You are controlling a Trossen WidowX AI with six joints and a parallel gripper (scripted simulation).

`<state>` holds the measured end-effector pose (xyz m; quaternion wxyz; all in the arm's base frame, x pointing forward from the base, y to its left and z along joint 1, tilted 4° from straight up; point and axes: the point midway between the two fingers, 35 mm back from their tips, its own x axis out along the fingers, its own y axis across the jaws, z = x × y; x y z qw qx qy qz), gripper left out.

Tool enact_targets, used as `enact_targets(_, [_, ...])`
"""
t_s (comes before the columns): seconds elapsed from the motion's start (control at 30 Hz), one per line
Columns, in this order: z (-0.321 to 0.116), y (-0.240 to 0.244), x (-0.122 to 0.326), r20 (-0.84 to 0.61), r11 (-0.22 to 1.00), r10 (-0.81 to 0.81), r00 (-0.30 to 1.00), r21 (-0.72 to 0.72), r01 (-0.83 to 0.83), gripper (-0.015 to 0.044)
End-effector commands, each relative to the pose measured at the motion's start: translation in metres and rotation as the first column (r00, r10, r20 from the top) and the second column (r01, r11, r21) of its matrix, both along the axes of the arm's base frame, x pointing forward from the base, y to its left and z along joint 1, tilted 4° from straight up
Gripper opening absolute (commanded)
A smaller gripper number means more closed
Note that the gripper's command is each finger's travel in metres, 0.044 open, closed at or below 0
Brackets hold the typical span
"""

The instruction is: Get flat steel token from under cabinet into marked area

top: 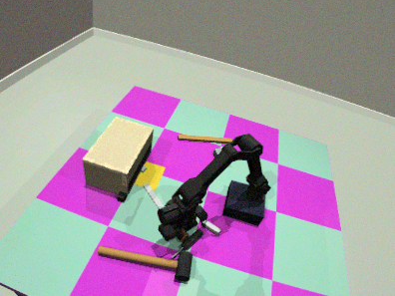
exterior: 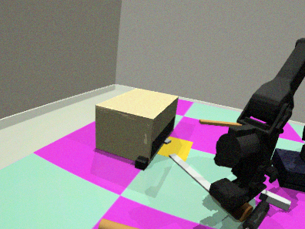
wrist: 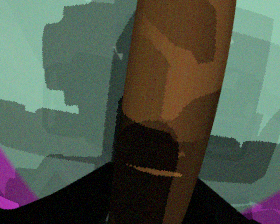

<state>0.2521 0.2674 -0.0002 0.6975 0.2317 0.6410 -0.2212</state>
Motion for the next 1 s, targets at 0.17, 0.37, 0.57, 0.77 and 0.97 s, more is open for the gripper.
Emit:
enact_targets(0.17, [0.003, 0.003, 0.006, 0.005, 1.0, 0.004, 1.0, 0.008, -0.004, 0.0])
enact_targets(0.37, [0.004, -0.002, 0.013, 0.006, 1.0, 0.004, 1.0, 0.008, -0.004, 0.0])
enact_targets(0.57, [0.004, -0.007, 0.02, 0.007, 1.0, 0.004, 1.0, 0.007, -0.004, 0.0])
enact_targets(0.77, [0.005, -0.011, 0.026, 0.007, 1.0, 0.004, 1.0, 0.007, -0.004, 0.0])
enact_targets(0.97, [0.003, -0.011, 0.023, 0.003, 1.0, -0.002, 1.0, 0.007, 0.002, 0.0131])
